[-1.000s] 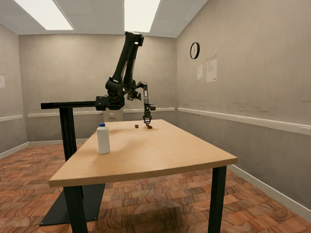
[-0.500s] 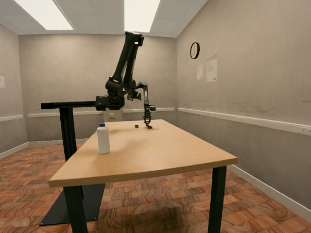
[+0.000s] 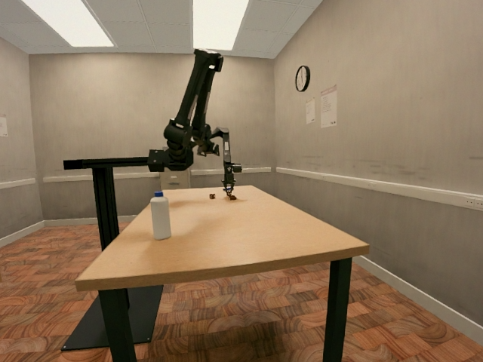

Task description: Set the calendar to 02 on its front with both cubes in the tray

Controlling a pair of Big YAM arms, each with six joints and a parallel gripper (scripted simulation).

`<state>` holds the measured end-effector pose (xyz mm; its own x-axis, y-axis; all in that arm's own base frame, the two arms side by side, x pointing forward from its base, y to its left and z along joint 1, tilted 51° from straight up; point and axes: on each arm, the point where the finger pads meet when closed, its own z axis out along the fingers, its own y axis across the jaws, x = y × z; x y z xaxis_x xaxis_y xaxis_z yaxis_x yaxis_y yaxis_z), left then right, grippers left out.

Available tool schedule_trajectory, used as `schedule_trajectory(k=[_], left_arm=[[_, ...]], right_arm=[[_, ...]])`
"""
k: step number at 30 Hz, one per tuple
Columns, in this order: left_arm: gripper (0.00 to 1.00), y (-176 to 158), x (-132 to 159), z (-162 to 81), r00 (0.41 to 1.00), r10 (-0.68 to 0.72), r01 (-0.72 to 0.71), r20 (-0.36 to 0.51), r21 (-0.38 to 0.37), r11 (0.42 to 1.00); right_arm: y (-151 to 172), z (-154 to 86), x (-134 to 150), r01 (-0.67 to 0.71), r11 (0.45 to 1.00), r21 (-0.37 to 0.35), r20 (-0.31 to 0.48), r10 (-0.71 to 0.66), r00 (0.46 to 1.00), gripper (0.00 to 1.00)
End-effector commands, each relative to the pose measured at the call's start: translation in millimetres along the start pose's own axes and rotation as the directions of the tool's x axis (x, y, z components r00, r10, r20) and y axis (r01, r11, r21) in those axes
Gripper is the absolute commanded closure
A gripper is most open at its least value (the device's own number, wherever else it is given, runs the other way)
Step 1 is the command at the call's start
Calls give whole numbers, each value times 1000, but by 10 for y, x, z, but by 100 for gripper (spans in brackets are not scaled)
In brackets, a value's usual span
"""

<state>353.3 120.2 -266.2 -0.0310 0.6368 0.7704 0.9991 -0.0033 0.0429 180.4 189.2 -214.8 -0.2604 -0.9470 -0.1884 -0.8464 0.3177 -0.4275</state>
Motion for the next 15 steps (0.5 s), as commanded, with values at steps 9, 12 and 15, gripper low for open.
schedule_trajectory(k=[9,12,15], left_arm=[[74,67,-20,-570,1000,-3,3,4,-27,1000],[74,78,-23,-704,1000,-5,5,5,-28,1000],[74,-39,3,-468,1000,30,-30,-1,12,999]], right_arm=[[-8,46,-144,-1,1000,6,33,1,999,0],[-8,46,-144,-1,1000,6,33,1,999,0],[-8,46,-144,-1,1000,6,33,1,999,0]])
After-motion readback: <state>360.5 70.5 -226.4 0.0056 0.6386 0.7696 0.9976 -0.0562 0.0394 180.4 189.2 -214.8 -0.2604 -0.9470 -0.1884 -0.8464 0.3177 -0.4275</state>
